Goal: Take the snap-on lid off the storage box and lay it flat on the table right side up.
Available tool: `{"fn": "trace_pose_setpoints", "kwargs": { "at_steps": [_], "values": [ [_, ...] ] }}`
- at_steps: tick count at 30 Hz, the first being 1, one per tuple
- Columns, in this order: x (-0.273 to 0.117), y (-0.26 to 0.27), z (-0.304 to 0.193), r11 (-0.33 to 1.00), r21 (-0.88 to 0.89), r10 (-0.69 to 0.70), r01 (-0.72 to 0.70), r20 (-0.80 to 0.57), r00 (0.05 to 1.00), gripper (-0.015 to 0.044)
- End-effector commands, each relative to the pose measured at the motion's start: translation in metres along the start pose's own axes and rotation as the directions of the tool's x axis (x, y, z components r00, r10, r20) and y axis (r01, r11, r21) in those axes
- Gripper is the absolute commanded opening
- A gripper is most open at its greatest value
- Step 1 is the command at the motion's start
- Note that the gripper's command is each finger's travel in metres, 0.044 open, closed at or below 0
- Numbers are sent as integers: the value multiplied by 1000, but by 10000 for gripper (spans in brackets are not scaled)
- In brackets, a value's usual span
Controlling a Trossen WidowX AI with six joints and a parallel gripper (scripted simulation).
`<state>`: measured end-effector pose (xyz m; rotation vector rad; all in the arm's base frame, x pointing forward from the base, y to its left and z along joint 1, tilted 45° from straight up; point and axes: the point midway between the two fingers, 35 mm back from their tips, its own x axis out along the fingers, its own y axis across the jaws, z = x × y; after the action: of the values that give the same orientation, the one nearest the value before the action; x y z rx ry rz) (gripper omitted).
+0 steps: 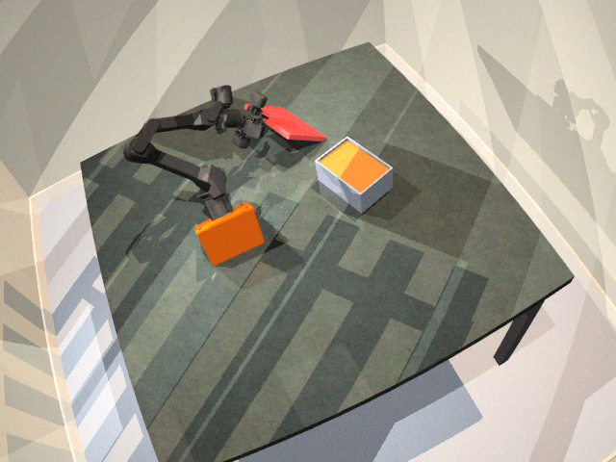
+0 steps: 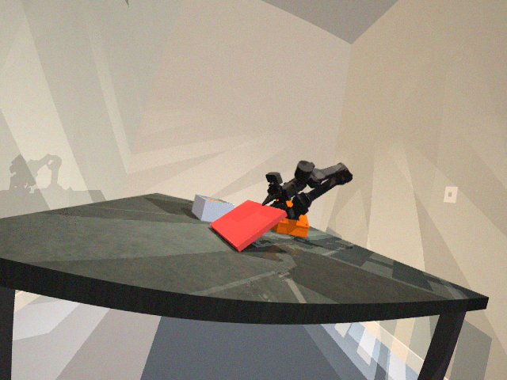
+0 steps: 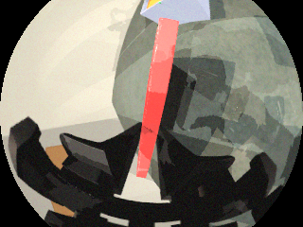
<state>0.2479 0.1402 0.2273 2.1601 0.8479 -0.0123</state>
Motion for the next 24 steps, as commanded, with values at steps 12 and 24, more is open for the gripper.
{"fn": "trace_pose_setpoints", "kwargs": {
  "at_steps": [12,24],
  "values": [
    [9,-9,2,1000,4,5,-5,8,1000,0],
    [15,-16,2,1000,4,5,-5,8,1000,0]
  ]
}}
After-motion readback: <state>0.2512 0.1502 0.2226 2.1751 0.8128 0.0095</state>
